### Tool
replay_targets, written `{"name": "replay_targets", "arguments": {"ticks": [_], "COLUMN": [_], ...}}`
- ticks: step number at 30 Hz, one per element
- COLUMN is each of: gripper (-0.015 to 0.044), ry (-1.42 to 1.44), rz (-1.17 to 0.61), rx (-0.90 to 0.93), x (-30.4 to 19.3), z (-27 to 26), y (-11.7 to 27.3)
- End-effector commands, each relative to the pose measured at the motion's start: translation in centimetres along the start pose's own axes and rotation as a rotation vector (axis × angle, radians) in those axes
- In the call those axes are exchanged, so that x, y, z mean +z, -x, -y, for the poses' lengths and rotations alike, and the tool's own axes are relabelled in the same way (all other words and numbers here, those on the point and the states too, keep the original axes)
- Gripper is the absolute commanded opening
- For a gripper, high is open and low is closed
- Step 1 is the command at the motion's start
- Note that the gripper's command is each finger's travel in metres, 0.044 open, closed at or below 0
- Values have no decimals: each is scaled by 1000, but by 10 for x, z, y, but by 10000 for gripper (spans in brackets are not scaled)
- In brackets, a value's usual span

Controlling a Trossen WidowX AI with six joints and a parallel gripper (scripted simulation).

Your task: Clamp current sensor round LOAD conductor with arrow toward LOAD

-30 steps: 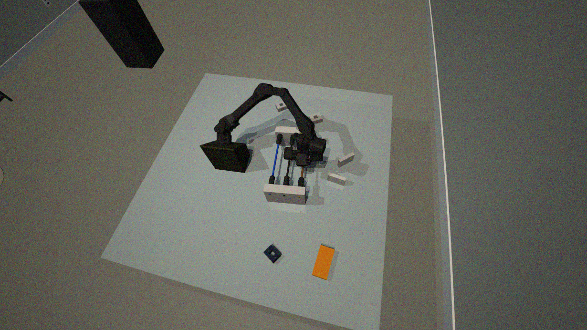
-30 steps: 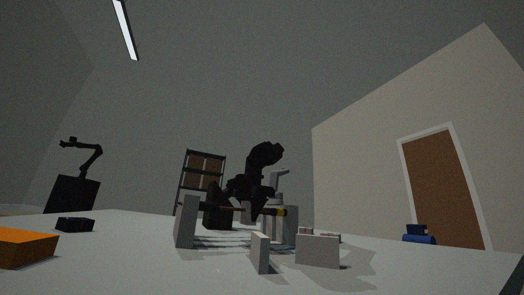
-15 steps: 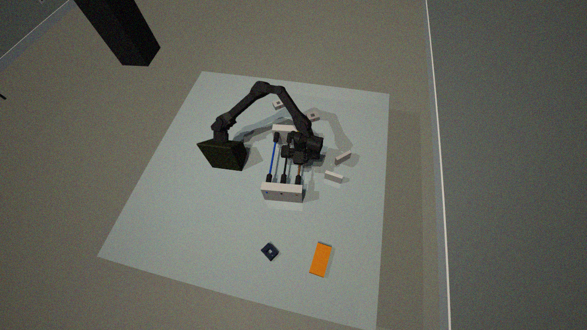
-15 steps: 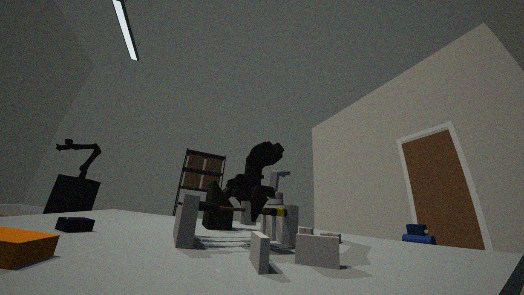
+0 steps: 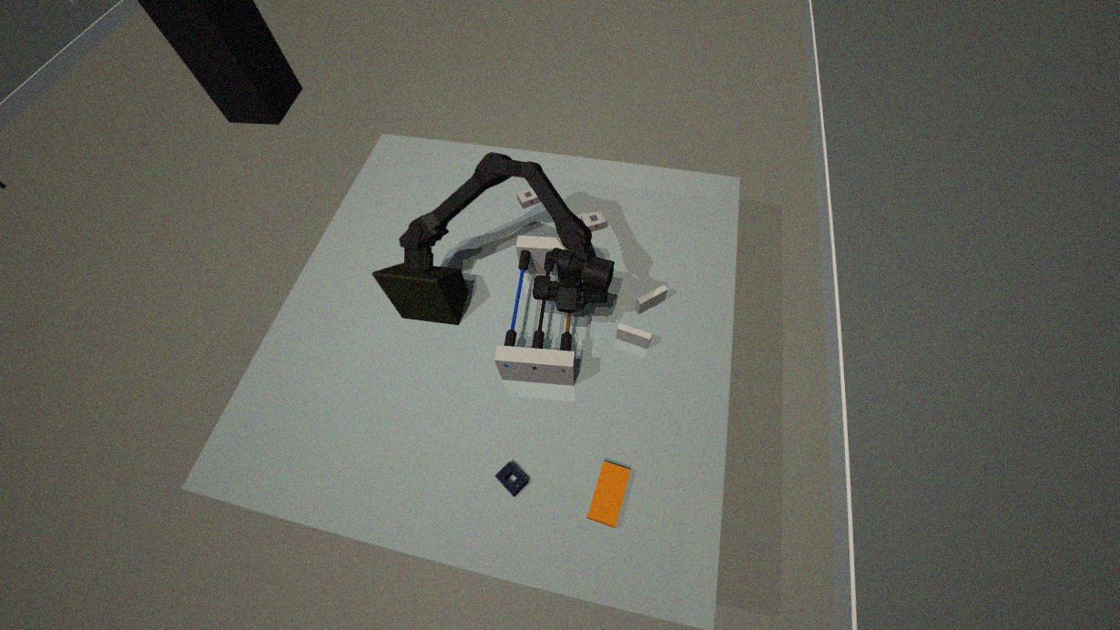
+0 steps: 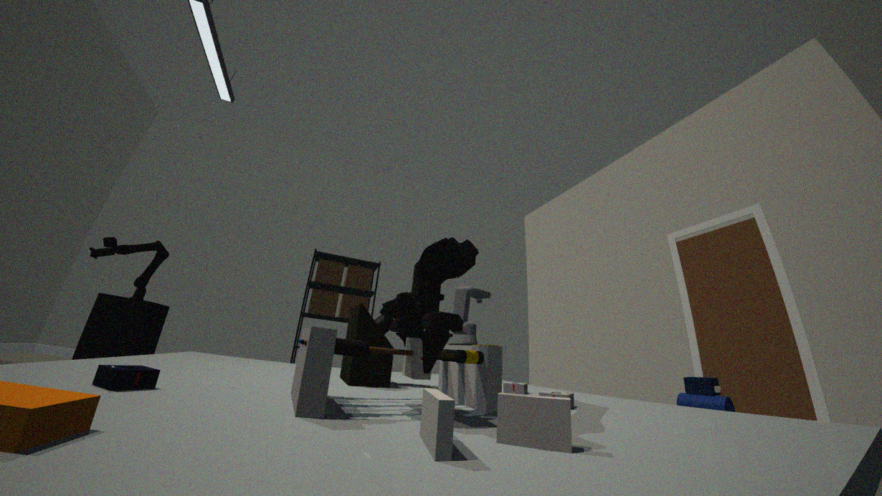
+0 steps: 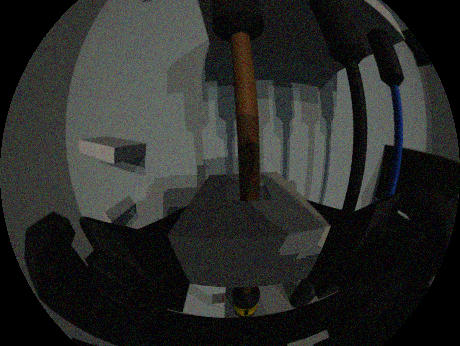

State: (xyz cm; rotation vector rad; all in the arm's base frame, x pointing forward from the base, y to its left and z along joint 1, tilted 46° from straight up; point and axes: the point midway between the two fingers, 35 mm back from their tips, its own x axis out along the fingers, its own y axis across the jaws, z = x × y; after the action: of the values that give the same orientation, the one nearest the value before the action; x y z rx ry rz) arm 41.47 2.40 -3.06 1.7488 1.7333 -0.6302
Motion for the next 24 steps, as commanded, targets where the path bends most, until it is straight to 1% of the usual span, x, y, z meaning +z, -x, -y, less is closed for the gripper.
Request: {"name": "replay_targets", "arguments": {"ticks": [1,13,24], "gripper": [279,279,206], "ry": [0,0,0], "rz": [0,0,0], "rx": [-1,-1,0], "x": [0,0,0], "z": [0,0,0], "y": [0,0,0]}}
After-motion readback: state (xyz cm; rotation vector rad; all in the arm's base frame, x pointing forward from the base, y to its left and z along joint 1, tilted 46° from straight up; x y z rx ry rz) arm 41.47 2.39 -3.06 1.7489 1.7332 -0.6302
